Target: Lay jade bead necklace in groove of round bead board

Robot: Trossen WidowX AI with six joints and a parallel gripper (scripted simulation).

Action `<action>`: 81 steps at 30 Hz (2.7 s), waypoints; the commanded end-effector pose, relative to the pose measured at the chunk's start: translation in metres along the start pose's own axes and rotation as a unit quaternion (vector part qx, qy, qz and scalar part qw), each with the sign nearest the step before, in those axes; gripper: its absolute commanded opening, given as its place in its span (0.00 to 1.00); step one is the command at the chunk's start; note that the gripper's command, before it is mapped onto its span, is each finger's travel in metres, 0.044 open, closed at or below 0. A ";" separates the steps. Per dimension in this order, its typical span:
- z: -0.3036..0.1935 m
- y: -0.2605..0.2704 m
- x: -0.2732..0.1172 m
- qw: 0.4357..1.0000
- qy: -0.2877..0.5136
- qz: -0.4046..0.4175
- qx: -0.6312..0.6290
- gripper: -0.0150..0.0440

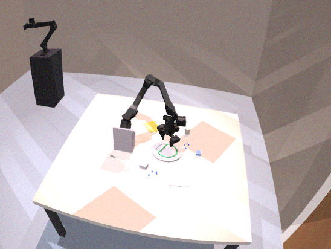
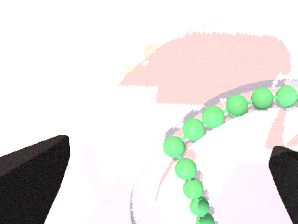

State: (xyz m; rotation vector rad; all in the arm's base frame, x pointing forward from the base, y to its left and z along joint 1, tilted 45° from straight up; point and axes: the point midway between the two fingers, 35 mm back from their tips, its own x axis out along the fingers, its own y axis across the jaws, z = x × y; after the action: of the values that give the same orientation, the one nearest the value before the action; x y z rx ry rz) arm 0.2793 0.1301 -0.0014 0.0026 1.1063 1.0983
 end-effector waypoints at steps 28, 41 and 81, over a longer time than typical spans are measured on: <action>-0.062 -0.034 -0.022 0.760 0.000 -0.012 0.649 0.46; -0.101 -0.042 -0.034 0.392 -0.002 -0.005 0.920 0.46; -0.101 -0.042 0.004 0.392 -0.002 -0.004 0.920 0.46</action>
State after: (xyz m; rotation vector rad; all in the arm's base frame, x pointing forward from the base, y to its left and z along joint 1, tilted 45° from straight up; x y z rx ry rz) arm 0.2428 0.0572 -0.0719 1.7445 1.7255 -0.7030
